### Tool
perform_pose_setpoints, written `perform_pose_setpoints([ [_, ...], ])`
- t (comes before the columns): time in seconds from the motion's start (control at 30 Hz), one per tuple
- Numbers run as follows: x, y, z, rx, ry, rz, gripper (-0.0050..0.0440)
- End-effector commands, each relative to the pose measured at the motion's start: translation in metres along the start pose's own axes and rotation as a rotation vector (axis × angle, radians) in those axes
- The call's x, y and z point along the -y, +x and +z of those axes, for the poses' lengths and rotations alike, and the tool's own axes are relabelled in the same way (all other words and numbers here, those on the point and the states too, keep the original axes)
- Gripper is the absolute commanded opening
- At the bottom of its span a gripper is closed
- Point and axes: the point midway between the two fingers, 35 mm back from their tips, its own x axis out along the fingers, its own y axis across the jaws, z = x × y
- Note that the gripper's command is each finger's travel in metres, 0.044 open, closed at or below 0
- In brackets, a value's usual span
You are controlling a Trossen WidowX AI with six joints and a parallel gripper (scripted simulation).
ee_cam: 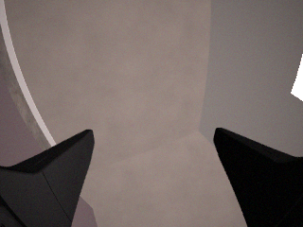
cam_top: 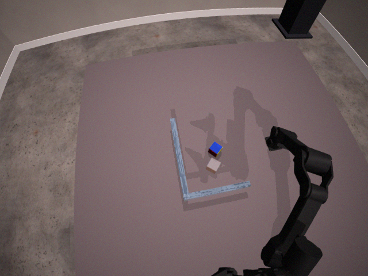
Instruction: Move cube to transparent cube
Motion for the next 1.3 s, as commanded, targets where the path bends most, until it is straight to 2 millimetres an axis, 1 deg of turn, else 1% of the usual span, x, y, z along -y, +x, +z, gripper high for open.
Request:
perform_pose_setpoints([
  [0.0,0.018,0.004,-0.003,-0.011,0.036,-0.013,0.04],
  [0.53,0.018,0.004,-0.003,-0.011,0.036,-0.013,0.04],
  [0.6,0.017,0.008,-0.004,-0.006,0.04,-0.014,0.044],
  [0.67,0.016,0.02,-0.006,0.008,0.051,-0.014,0.044],
  [0.73,0.012,0.039,-0.01,0.033,0.072,-0.005,0.044],
  [0.8,0.008,0.063,-0.02,0.057,0.131,0.007,0.044],
  [0.93,-0.006,0.091,-0.035,0.09,0.188,0.071,0.044],
  [1.03,-0.019,0.109,-0.049,0.101,0.232,0.138,0.044],
  [1.1,-0.019,0.109,-0.049,0.101,0.232,0.138,0.044],
  [1.13,-0.03,0.113,-0.055,0.104,0.217,0.189,0.044],
  [1.17,-0.035,0.123,-0.066,0.099,0.272,0.221,0.044],
  [1.27,-0.051,0.135,-0.089,0.077,0.342,0.314,0.044],
])
